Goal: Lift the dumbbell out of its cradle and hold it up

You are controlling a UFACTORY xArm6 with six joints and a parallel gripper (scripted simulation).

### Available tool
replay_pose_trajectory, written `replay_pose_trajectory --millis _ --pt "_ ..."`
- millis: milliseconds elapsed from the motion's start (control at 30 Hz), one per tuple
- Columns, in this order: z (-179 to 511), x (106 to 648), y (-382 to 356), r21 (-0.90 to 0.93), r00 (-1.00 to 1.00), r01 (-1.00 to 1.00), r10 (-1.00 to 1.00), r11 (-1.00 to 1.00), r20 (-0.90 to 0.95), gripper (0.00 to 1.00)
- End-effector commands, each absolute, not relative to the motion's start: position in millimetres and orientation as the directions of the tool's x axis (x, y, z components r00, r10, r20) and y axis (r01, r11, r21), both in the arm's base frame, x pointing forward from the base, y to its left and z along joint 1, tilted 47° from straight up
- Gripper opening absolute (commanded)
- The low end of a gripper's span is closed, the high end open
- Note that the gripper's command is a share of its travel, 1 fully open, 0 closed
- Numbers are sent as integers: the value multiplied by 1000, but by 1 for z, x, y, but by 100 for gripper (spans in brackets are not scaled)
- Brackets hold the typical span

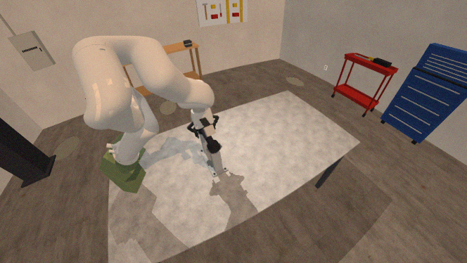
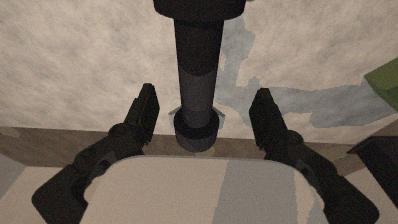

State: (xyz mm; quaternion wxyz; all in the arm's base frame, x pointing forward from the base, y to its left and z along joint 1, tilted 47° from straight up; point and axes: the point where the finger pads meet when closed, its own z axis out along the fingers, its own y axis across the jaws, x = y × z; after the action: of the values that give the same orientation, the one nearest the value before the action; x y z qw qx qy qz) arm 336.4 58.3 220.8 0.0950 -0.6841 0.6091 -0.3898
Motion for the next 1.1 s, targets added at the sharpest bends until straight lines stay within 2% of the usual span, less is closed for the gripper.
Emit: replay_pose_trajectory --millis 0,667,700,1067 --pt "210 358 55 -615 -43 -750 -911 -242 411 100" --pt "199 365 50 -611 -37 -754 -913 -241 407 100" --pt "199 365 50 -611 -37 -754 -913 -241 407 0" --pt "199 365 50 -611 -37 -754 -913 -241 407 0"
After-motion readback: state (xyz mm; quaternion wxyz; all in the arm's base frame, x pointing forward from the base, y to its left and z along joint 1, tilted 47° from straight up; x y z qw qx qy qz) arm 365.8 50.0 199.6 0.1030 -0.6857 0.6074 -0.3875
